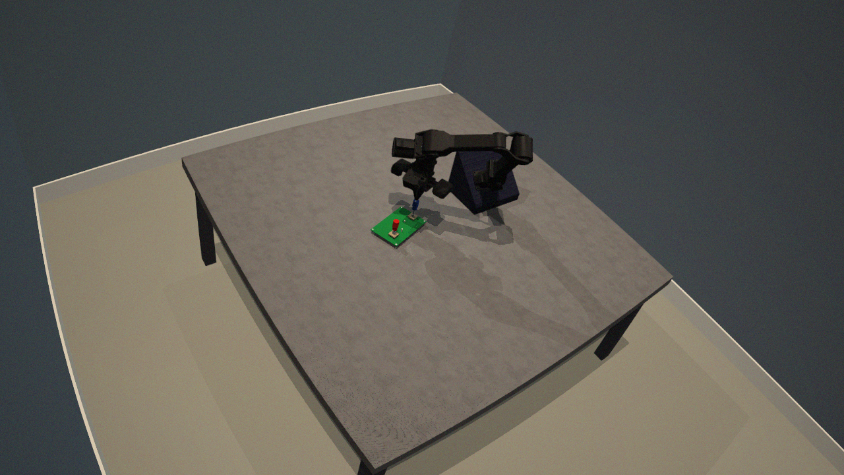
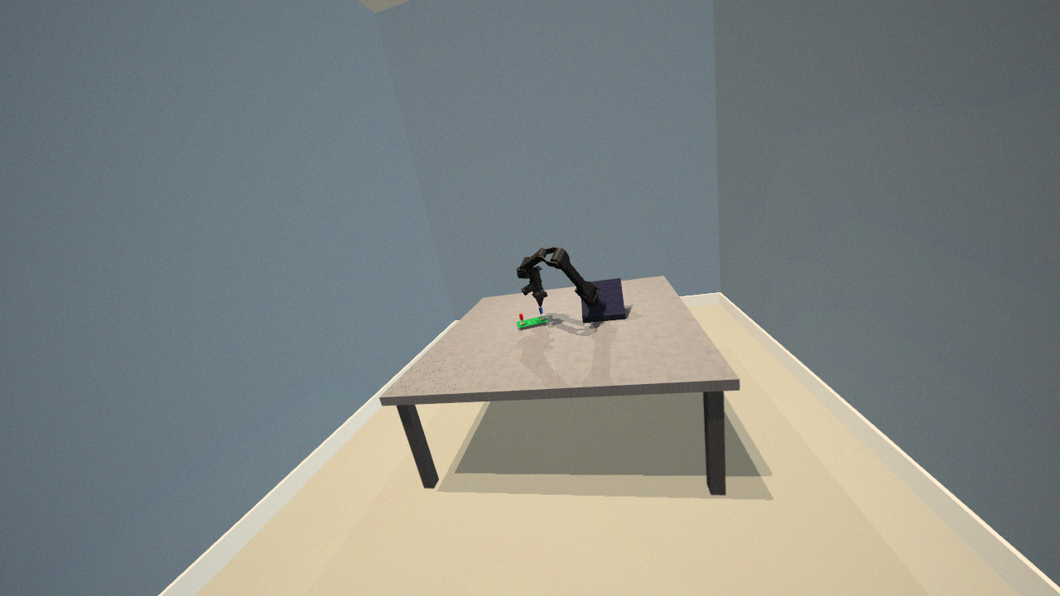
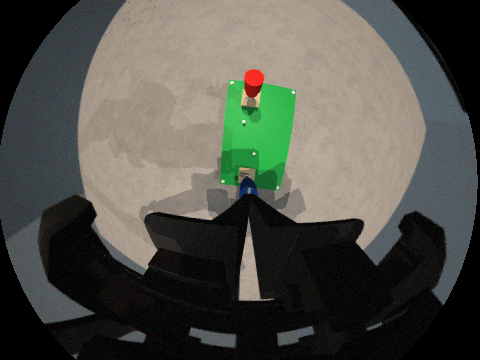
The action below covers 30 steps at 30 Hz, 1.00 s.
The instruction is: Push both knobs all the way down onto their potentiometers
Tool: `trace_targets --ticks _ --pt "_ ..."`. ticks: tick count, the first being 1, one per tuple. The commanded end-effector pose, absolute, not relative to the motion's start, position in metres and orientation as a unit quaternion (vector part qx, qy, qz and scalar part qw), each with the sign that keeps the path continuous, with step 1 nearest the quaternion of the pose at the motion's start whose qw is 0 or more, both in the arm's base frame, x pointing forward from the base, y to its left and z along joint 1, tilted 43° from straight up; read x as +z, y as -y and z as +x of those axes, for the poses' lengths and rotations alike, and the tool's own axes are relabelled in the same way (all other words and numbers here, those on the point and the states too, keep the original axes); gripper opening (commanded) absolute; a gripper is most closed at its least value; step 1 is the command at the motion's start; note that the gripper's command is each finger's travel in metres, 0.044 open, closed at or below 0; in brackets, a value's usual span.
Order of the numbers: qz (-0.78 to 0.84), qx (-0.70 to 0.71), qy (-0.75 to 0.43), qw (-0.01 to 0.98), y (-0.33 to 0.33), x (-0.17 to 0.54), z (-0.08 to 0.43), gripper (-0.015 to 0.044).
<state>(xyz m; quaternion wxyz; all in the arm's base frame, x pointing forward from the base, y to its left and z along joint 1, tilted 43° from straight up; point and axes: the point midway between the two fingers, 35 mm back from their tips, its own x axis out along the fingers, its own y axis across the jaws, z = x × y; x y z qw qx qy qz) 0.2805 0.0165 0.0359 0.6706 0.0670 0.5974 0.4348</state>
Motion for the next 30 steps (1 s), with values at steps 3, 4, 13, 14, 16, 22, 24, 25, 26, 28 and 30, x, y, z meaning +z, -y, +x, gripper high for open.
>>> trace_targets --ticks 3,4,13,14,16,22,24,25,26,28,30 --pt "0.07 0.435 -0.596 0.671 -0.0182 0.035 0.2808 0.0" --pt "0.07 0.435 -0.596 0.671 -0.0184 0.0348 0.2807 0.0" --pt "0.07 0.435 -0.596 0.671 -0.02 0.033 0.2805 0.0" --pt "0.07 0.435 -0.596 0.671 -0.0202 0.0328 0.2805 0.0" --pt "0.07 0.435 -0.596 0.671 -0.0205 0.0324 0.2804 0.0" --pt "0.07 0.435 -0.596 0.671 -0.0198 0.0332 0.2805 0.0" --pt "0.07 0.435 -0.596 0.671 -0.0198 0.0332 0.2805 0.0" --pt "0.07 0.435 -0.596 0.671 -0.0198 0.0332 0.2805 0.0" --pt "0.07 0.435 -0.596 0.671 -0.0198 0.0332 0.2805 0.0" --pt "0.07 0.435 -0.596 0.671 -0.0198 0.0332 0.2805 0.0" --pt "0.07 0.435 -0.596 0.671 -0.0198 0.0332 0.2805 0.0"
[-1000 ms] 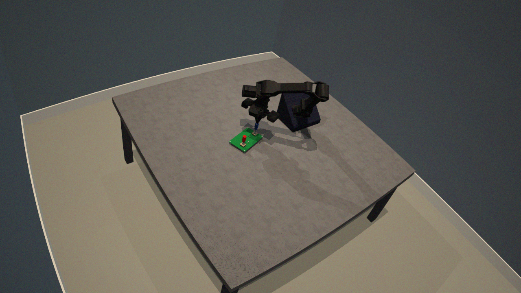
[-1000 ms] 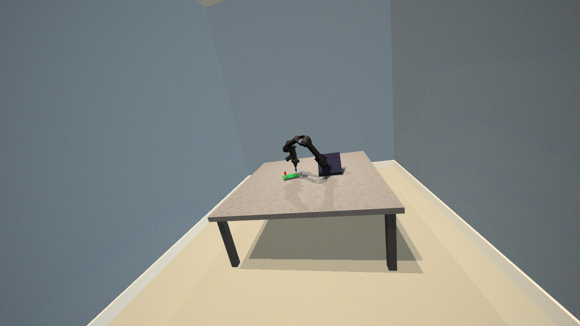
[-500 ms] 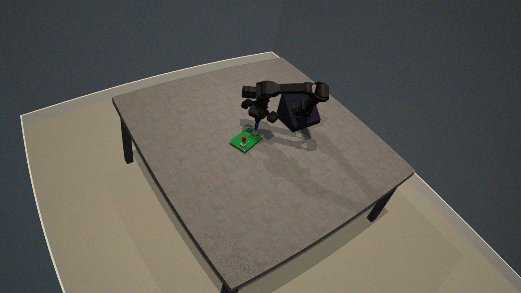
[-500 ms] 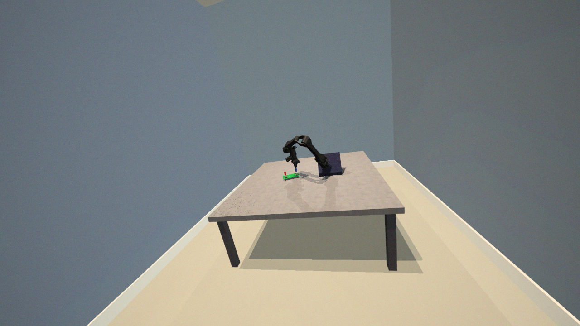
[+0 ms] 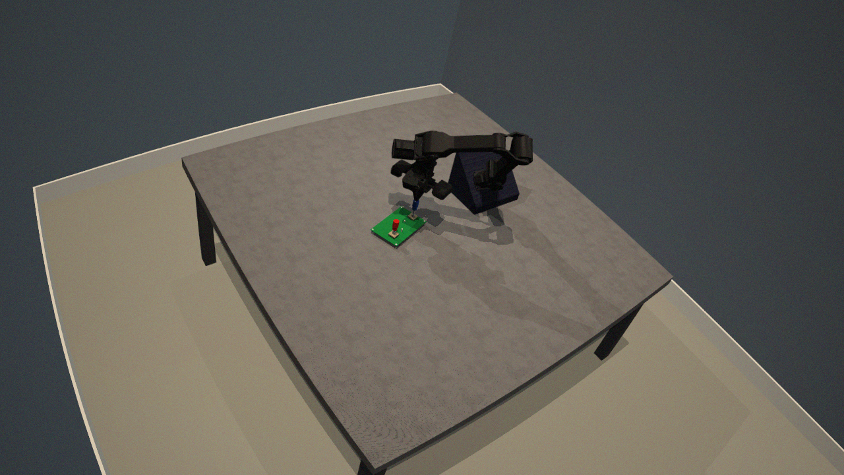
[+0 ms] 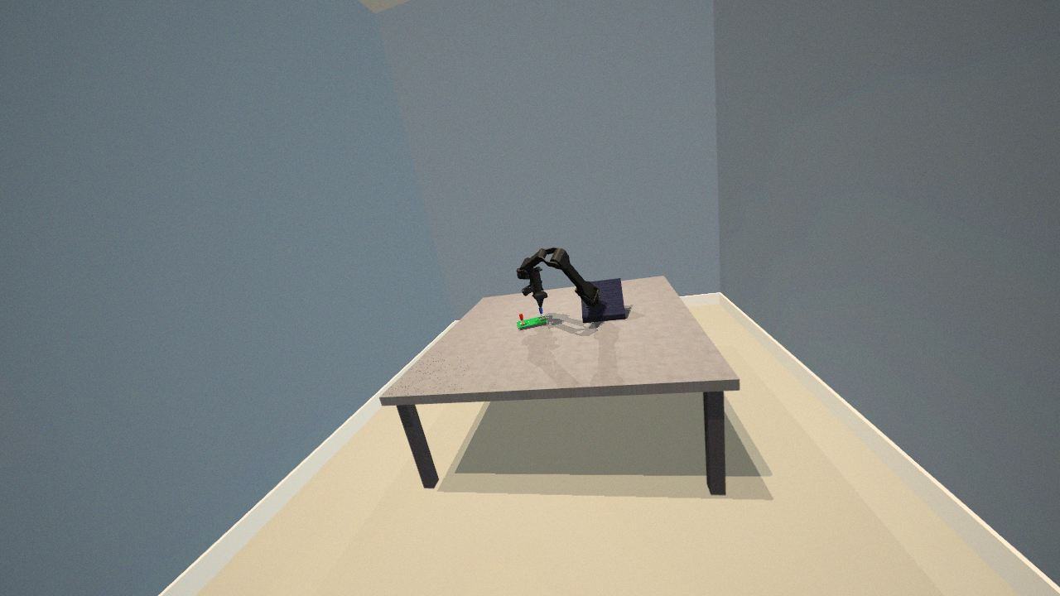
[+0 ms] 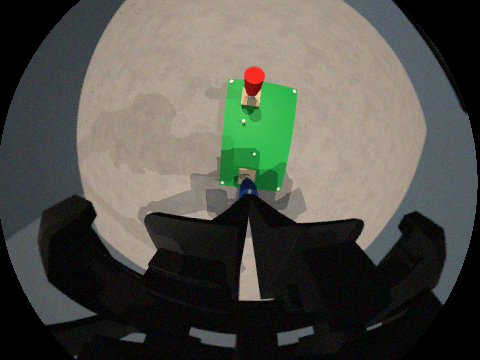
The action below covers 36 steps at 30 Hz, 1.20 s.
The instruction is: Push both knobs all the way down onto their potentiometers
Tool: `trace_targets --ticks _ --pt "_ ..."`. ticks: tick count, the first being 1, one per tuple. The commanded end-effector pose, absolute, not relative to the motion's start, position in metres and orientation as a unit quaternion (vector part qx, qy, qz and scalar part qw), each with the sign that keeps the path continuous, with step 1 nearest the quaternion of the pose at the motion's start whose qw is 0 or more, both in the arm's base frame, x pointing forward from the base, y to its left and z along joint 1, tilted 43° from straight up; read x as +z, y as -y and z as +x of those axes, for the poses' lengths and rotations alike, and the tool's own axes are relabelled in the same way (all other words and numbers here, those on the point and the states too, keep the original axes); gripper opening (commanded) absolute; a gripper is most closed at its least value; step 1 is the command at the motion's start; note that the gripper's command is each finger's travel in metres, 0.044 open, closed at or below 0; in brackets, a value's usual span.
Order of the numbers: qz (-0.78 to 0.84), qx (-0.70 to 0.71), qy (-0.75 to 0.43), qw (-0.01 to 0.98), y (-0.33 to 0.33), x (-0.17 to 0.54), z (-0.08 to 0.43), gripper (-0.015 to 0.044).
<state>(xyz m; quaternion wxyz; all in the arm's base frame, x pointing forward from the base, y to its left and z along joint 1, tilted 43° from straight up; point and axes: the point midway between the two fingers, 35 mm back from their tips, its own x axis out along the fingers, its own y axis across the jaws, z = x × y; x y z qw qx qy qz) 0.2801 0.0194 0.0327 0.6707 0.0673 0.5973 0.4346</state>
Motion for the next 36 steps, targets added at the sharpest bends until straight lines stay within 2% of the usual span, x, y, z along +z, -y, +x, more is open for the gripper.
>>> trace_targets --ticks 1,36 --pt "0.07 0.435 -0.596 0.671 -0.02 0.033 0.281 0.0" --pt "0.07 0.435 -0.596 0.671 -0.032 0.02 0.279 0.0"
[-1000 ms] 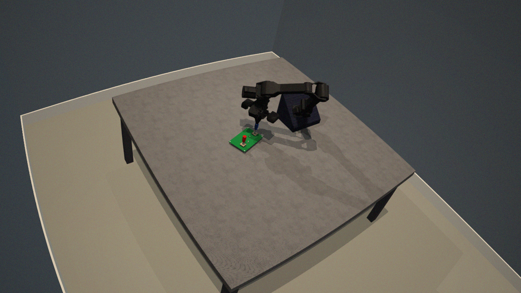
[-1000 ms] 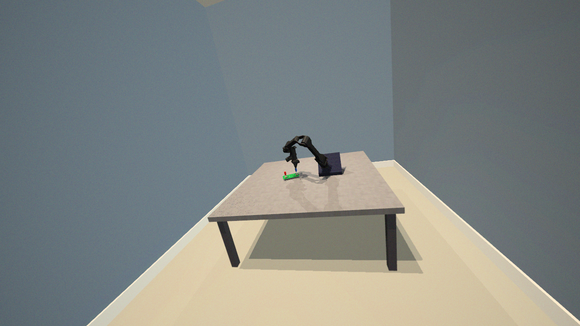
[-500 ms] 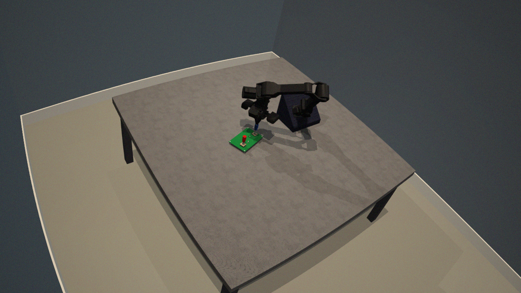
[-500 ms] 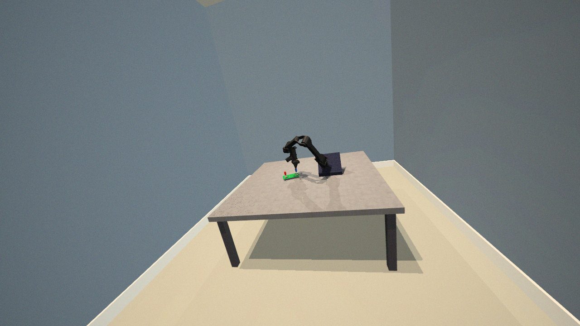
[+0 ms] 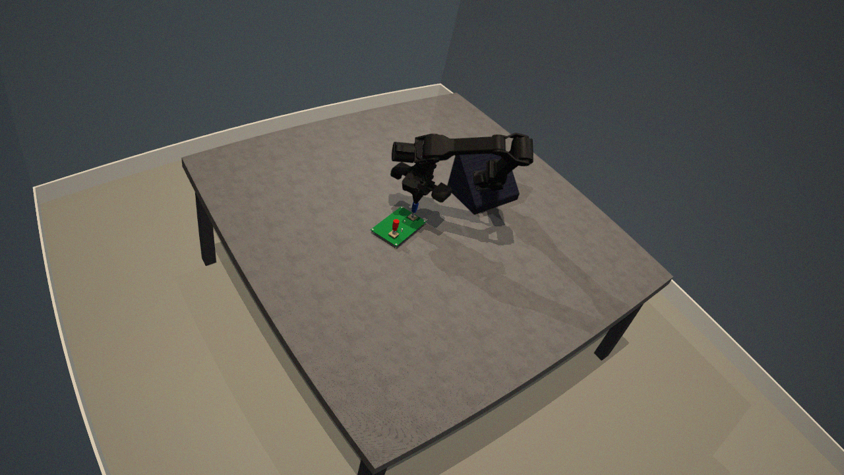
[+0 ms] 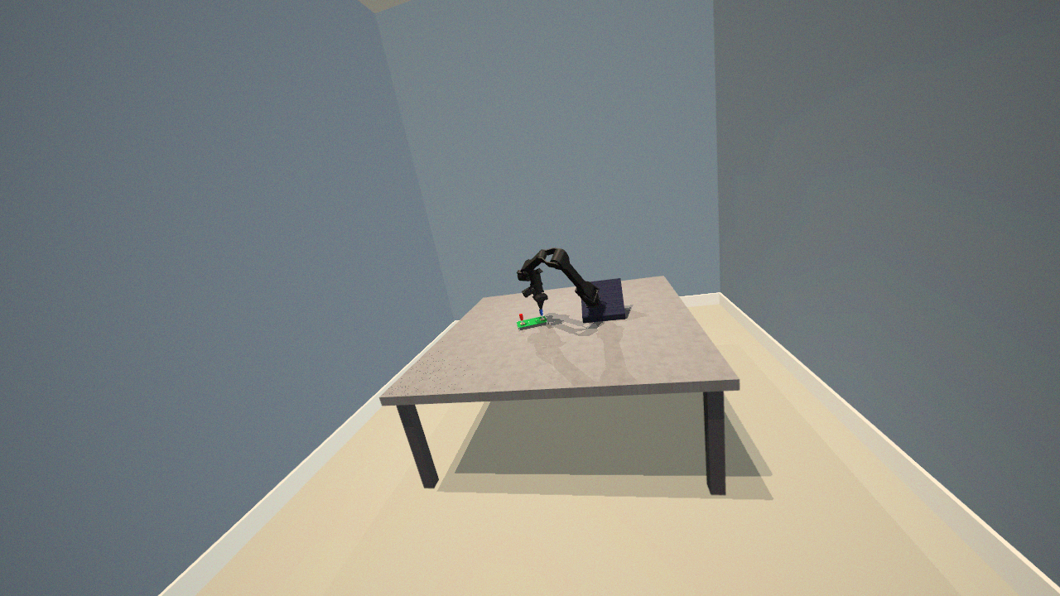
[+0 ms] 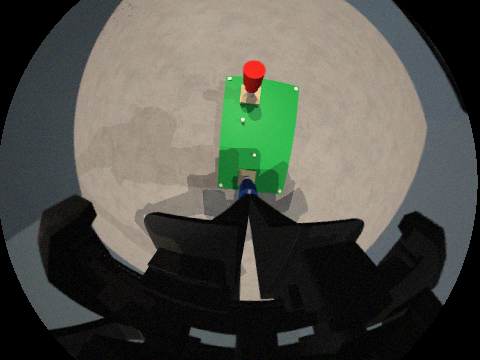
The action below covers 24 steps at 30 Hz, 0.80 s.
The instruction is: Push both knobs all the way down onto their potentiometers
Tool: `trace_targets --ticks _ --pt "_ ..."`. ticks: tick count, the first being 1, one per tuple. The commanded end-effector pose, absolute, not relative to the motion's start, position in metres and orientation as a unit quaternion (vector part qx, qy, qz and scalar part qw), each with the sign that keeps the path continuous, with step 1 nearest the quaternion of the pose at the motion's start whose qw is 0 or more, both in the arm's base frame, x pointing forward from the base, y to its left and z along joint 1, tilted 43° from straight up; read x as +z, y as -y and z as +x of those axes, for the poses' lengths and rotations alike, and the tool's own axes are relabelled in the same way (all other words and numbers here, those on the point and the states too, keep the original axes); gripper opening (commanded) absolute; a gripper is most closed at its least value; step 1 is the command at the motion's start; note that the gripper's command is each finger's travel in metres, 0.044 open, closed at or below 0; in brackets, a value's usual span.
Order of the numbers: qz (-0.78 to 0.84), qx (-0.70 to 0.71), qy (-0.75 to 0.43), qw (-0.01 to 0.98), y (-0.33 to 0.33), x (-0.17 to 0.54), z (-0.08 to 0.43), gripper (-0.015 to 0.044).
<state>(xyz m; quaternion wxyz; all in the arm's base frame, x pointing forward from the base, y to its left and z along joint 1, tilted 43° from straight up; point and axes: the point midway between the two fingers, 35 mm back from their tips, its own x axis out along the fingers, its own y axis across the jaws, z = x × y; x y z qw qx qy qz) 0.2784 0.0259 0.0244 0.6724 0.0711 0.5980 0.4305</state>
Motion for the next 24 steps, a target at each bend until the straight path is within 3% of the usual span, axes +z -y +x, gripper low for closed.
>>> trace_targets --ticks 1,24 --pt "0.07 0.435 -0.596 0.671 -0.0322 0.0198 0.2788 0.0" --pt "0.07 0.435 -0.596 0.671 -0.0357 0.0159 0.2784 0.0"
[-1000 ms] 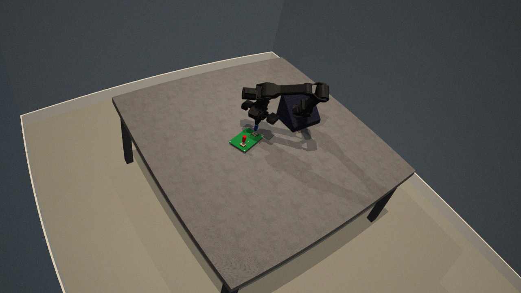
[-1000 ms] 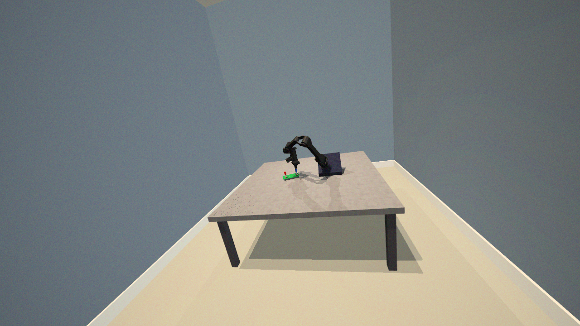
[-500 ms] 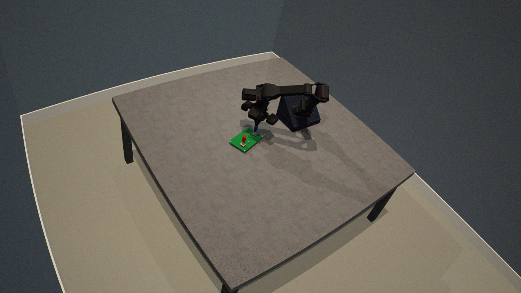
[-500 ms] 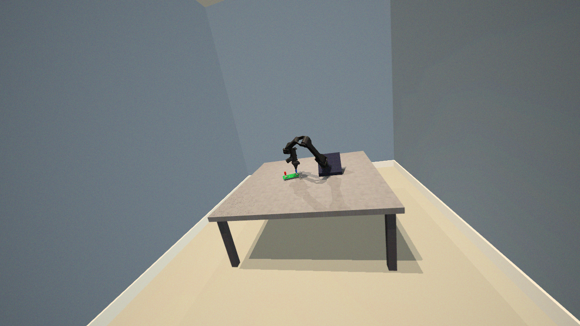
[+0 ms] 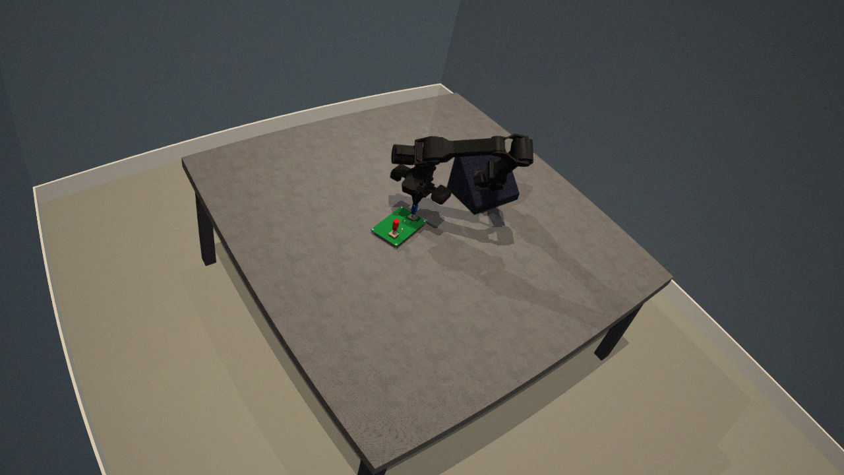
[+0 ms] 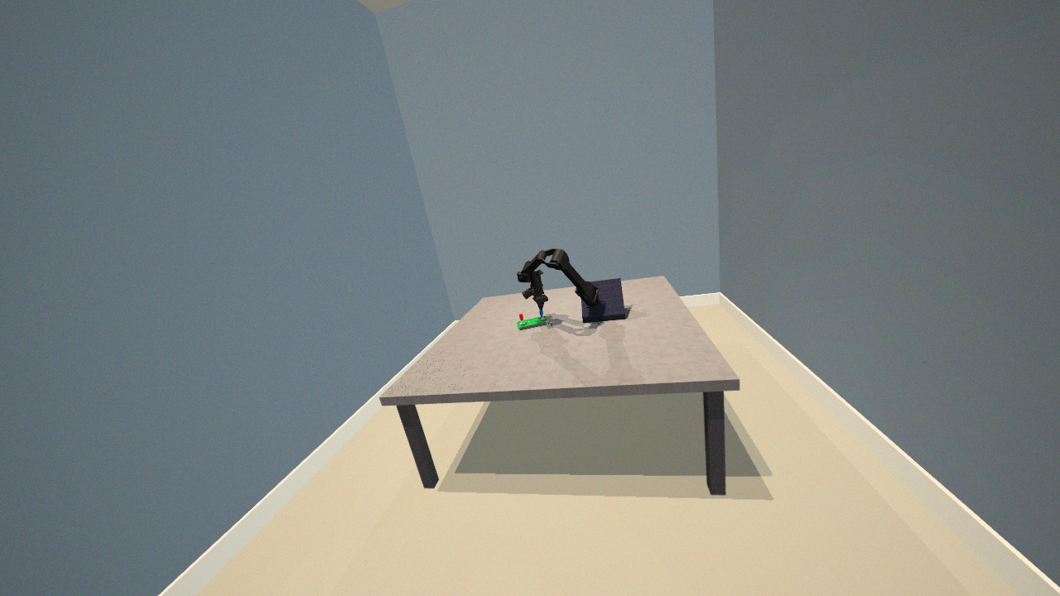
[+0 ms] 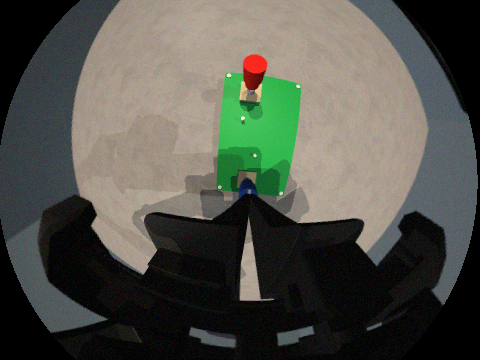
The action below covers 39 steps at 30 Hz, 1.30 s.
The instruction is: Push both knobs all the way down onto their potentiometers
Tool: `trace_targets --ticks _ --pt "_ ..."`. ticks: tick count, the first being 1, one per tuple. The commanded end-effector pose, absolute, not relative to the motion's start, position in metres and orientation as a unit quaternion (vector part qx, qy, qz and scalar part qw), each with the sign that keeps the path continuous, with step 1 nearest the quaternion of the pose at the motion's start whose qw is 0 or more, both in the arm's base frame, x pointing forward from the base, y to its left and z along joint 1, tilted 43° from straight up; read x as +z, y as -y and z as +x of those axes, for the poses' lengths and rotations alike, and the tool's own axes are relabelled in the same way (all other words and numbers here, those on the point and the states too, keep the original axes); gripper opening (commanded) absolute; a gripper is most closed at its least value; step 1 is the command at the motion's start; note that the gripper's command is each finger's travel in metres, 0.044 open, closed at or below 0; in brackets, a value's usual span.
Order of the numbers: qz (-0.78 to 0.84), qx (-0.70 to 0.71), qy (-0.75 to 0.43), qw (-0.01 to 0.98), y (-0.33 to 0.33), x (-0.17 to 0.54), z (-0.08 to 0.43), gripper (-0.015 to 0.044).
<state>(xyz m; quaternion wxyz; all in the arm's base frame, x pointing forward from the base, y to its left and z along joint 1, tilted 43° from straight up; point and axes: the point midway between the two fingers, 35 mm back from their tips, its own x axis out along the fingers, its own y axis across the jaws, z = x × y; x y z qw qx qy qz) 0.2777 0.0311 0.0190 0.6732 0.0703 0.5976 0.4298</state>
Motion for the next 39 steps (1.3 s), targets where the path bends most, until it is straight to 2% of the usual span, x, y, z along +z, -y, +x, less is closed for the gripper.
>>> trace_targets --ticks 1,39 --pt "0.07 0.435 -0.596 0.671 -0.0357 0.0159 0.2784 0.0" --pt "0.071 0.435 -0.596 0.671 -0.0385 0.0129 0.278 0.0"
